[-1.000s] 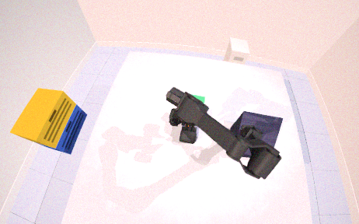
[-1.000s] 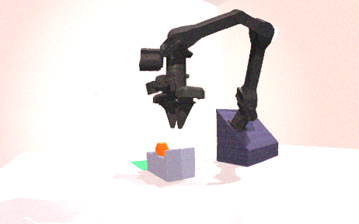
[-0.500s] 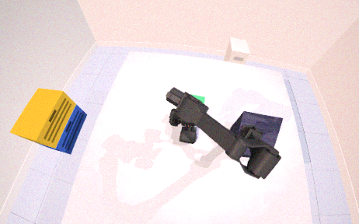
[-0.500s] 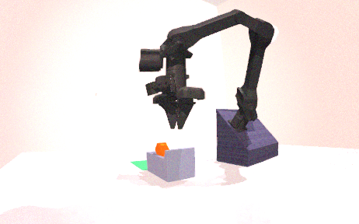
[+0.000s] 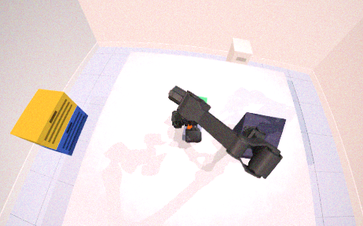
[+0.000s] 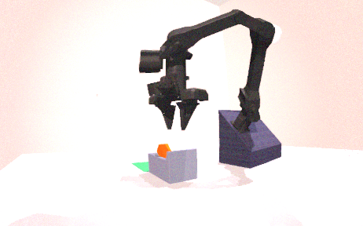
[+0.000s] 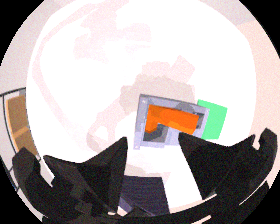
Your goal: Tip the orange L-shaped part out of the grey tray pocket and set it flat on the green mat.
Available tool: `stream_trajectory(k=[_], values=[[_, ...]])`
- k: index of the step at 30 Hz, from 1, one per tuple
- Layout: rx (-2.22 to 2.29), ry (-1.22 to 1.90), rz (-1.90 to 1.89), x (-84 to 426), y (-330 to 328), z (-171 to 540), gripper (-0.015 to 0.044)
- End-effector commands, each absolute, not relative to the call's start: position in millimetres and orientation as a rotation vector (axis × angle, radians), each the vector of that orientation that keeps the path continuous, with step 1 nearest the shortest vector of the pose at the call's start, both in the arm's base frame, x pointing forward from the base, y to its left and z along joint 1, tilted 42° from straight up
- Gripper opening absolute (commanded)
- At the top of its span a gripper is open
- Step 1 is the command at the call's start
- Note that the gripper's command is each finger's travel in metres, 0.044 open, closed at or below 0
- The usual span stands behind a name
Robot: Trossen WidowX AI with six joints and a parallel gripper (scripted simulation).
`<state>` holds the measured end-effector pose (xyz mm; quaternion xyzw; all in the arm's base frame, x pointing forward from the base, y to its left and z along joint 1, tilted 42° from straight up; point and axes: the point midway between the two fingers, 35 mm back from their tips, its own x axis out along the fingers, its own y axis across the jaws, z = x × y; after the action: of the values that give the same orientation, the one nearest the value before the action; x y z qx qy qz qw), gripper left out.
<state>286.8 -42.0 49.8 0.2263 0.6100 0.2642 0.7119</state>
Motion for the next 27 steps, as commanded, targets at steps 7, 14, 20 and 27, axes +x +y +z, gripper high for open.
stream_trajectory(k=[7,14,20,27], values=[[-0.110,1.049,1.032,287.5,-71.5,26.1,0.0280],[-0.570,0.730,1.316,285.2,-92.6,7.9,0.0280],[-0.613,0.696,1.340,284.9,-94.6,6.2,0.0280],[-0.613,0.696,1.340,285.4,-92.1,3.1,0.0280]])
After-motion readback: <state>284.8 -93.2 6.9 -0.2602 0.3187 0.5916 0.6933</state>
